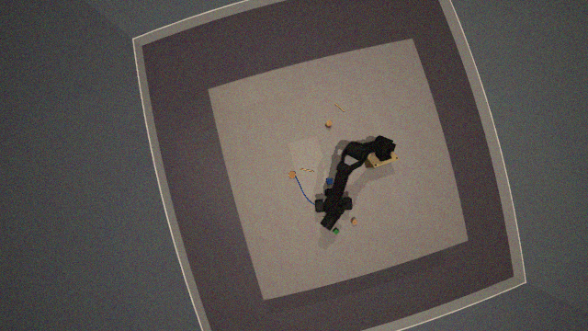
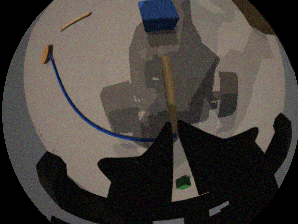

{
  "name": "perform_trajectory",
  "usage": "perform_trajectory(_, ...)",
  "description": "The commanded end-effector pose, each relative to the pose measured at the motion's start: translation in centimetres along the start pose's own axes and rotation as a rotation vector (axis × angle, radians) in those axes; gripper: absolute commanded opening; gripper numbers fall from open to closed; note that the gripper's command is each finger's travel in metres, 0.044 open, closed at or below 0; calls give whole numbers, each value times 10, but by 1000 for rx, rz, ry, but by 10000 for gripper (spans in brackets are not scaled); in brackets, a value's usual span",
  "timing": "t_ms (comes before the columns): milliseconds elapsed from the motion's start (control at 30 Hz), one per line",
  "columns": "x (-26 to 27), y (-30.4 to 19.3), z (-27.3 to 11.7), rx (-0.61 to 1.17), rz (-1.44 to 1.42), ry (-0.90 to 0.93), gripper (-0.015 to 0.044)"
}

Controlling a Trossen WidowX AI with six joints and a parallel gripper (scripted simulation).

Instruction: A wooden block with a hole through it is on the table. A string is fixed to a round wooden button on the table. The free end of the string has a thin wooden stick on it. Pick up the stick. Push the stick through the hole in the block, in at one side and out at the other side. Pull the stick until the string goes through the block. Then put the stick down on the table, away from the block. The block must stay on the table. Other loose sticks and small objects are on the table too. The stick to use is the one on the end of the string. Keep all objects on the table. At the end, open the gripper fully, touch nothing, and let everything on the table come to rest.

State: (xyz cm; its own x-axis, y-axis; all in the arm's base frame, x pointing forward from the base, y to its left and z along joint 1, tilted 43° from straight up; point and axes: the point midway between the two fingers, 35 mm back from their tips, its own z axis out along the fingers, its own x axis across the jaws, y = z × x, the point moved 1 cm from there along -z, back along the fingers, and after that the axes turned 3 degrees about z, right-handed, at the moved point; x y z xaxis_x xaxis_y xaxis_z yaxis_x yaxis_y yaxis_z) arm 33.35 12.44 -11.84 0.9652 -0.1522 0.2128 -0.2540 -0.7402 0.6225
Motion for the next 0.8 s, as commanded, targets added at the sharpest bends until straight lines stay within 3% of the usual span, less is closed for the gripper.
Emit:
perform_trajectory(0, -1, 7, 2, -7, -6, -2, 0)
perform_trajectory(767, -3, 35, 4, -6, -7, -3, 0)
